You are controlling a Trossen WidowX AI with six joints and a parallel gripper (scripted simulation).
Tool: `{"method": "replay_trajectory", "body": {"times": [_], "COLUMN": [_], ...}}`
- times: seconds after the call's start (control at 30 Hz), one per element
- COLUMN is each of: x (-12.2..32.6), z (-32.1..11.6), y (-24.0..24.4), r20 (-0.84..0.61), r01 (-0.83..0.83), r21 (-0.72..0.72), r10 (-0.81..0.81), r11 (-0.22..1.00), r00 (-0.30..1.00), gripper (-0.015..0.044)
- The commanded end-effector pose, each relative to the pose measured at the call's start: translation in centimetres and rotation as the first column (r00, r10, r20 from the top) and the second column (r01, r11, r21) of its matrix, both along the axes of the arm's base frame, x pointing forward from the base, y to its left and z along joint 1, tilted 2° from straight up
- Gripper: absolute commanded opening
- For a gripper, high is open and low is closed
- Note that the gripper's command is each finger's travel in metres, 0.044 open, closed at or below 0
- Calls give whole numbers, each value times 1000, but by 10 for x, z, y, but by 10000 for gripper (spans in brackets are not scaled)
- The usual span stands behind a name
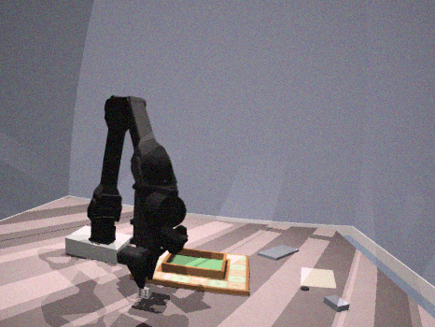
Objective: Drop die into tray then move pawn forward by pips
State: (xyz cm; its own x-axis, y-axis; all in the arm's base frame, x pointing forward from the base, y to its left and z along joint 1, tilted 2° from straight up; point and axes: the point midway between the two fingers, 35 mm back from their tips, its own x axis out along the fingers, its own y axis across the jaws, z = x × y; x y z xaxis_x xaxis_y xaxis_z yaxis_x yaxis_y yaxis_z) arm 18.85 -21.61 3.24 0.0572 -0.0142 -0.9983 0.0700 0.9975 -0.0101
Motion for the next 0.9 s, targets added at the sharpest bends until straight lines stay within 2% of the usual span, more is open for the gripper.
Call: {"method": "replay_trajectory", "body": {"times": [0.0,0.33,0.57,0.73,0.8,0.87], "x": [-2,-1,-1,-1,-1,2], "z": [-10,-24,-24,-24,-23,-18], "y": [1,2,2,2,1,-3], "r20": [-12,-12,-12,-12,-10,6], "r01": [5,5,5,5,9,34], "r21": [7,7,7,7,5,-16], "r10": [-5,-5,-5,-5,-9,-34], "r11": [1000,1000,1000,1000,1000,999], "r00": [1000,1000,1000,1000,1000,999], "gripper": [275,275,91,58,5,0]}}
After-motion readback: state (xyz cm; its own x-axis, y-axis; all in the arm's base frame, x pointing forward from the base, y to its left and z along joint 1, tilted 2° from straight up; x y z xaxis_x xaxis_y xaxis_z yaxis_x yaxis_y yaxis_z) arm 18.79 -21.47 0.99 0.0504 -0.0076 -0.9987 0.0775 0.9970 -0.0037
